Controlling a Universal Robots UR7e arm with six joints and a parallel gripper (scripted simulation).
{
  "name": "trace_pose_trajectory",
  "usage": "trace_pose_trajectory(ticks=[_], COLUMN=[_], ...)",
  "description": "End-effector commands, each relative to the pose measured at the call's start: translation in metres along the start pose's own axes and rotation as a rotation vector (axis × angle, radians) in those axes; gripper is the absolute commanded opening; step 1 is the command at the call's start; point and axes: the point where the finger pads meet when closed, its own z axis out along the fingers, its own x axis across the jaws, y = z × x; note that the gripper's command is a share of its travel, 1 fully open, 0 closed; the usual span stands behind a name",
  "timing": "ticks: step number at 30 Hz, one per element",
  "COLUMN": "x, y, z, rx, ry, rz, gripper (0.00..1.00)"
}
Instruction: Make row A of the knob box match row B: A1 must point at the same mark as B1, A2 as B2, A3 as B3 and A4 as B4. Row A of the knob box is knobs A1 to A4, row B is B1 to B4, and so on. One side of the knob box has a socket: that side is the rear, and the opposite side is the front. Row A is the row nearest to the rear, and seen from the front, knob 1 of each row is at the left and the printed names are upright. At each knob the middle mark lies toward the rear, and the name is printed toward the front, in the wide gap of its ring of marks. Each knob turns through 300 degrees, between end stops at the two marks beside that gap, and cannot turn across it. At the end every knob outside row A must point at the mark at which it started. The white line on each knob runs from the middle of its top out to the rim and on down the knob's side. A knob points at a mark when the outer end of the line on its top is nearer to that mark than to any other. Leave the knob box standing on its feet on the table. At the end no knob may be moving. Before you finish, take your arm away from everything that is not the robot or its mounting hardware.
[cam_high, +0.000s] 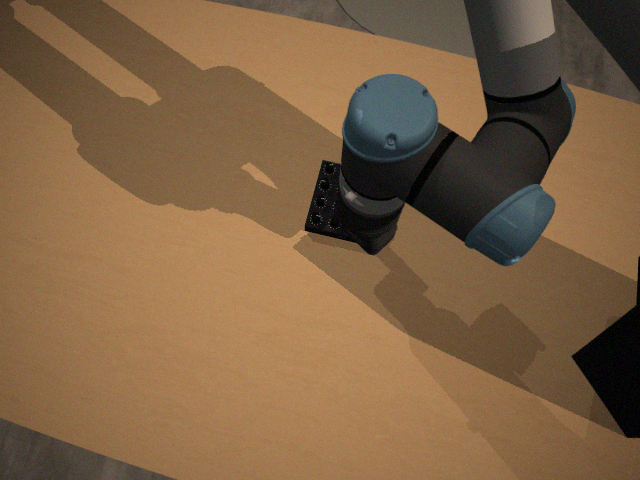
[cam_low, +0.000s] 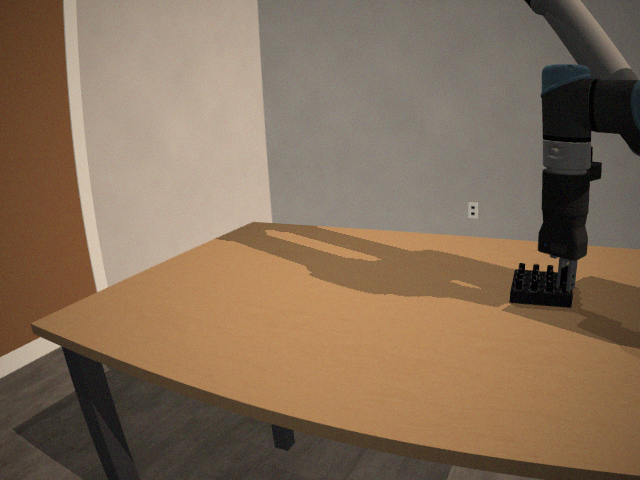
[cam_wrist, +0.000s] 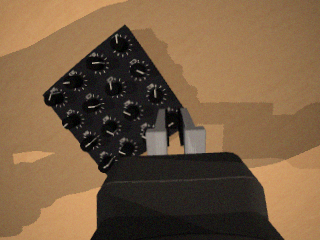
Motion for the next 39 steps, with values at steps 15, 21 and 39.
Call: trace_pose_trajectory(ticks=[15, 21, 39], x=[-0.0002, -0.0002, -0.0002], y=[0.0001, 0.0001, 0.0001], z=[-0.0003, -0.0003, -0.0003], rx=[-0.002, -0.002, -0.002], ry=[-0.003, -0.003, -0.003], rz=[-0.313, -0.402, -0.552], gripper=[0.30, 0.30, 0.30])
